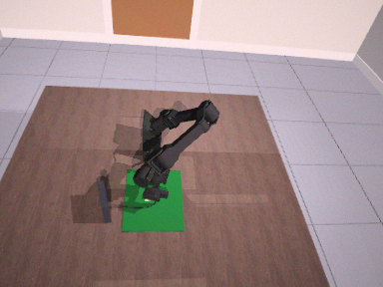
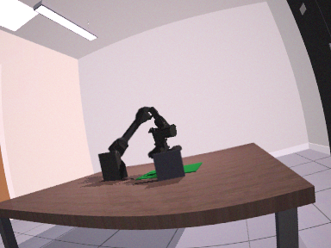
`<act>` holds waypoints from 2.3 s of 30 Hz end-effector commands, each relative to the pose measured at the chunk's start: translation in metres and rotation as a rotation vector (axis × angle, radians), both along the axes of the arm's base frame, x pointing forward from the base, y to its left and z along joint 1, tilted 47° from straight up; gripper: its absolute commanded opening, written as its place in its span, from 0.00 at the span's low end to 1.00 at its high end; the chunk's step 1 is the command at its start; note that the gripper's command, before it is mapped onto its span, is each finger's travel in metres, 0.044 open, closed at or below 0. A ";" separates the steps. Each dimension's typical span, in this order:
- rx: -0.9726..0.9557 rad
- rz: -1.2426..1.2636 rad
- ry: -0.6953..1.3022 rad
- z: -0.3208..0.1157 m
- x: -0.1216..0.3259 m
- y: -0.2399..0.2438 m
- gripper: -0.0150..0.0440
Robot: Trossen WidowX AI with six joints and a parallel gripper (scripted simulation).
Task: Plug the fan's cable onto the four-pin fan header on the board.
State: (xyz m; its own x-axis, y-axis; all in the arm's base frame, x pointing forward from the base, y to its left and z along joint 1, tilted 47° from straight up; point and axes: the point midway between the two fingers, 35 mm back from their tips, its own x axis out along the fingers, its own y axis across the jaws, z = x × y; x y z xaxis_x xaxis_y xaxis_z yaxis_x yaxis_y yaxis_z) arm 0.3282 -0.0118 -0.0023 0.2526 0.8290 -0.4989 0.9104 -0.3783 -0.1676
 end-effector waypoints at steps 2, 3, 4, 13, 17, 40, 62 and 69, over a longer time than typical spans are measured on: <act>0.008 -0.004 0.008 -0.003 -0.001 0.004 1.00; 0.001 0.001 0.001 -0.001 0.000 0.001 0.96; 0.001 0.001 0.001 -0.001 0.000 0.001 0.91; 0.001 0.001 0.001 -0.001 0.000 0.001 0.58; 0.001 0.001 0.001 -0.001 0.000 0.001 0.53; -0.003 -0.001 0.003 0.006 0.000 -0.009 0.25; -0.003 -0.005 0.010 0.051 -0.012 -0.056 0.25; 0.003 -0.004 0.010 0.066 -0.017 -0.069 0.25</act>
